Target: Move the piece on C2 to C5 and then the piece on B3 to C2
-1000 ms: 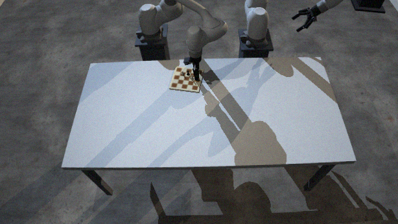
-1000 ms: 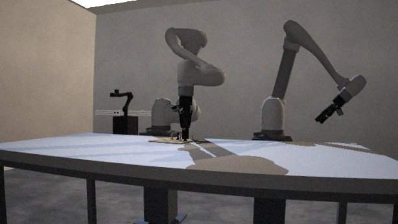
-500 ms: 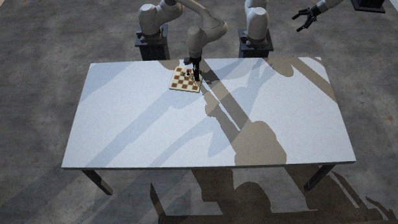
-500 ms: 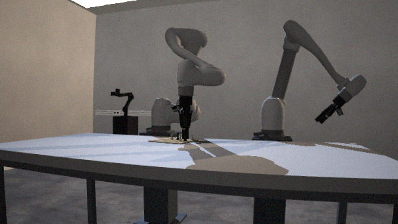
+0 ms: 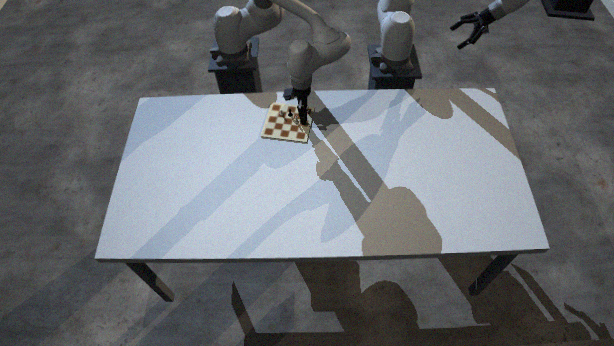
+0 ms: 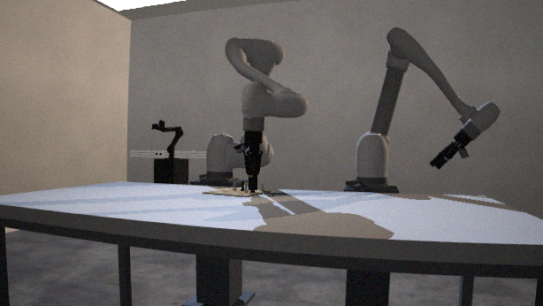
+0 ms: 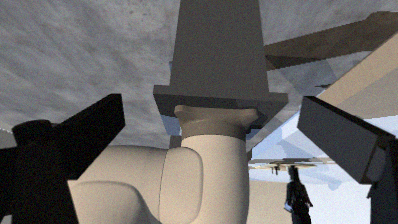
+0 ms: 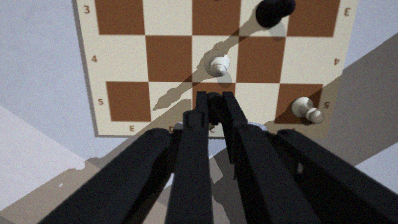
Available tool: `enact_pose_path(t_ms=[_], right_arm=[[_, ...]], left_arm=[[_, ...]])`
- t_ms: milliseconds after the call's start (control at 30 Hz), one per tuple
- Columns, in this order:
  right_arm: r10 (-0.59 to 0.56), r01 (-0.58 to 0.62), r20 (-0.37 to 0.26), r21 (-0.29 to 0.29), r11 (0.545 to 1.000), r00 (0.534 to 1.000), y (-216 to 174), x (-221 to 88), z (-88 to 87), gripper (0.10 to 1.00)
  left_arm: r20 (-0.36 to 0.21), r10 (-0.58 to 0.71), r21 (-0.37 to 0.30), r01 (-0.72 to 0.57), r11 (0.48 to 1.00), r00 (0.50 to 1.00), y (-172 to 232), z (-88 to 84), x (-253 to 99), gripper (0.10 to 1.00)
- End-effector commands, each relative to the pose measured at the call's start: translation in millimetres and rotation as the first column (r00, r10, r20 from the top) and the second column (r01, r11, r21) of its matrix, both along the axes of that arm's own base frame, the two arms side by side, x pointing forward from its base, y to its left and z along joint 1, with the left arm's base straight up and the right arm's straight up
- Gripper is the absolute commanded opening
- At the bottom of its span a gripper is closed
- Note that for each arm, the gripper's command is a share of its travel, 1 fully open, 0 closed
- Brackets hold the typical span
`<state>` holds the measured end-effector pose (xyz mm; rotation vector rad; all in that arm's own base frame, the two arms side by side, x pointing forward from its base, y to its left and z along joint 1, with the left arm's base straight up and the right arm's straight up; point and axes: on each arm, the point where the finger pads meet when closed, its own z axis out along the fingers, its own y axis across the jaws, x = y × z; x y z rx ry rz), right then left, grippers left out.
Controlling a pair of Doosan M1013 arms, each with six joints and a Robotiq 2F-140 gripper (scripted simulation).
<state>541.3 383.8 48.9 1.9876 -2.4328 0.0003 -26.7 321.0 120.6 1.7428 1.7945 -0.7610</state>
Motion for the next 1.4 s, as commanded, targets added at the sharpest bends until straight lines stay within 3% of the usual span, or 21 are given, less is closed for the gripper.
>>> enact_pose_path(t_ms=[0,200,333,833,1367], right_arm=[[0.0,0.0,0.001,0.001,1.0,1.0,0,0,0.9,0.179],[0.0,0.0,0.001,0.001,1.0,1.0,0,0,0.9,0.219],[0.0,0.0,0.001,0.001,1.0,1.0,0,0,0.9,0.299],[0.0,0.0,0.001,0.001,1.0,1.0,0,0,3.8,0.299],[0.0,0.0,0.001,0.001,1.0,1.0,0,0,66.7,0.299]], left_arm=[[0.0,0.0,0.001,0.0,1.0,1.0,0,0.3,0,1.0],[0.0,0.0,0.001,0.0,1.0,1.0,0,0.3,0,1.0],[0.0,0.0,0.001,0.0,1.0,1.0,0,0.3,0,1.0],[0.0,0.0,0.001,0.0,1.0,1.0,0,0.3,0,1.0],[0.0,0.0,0.001,0.0,1.0,1.0,0,0.3,0,1.0]])
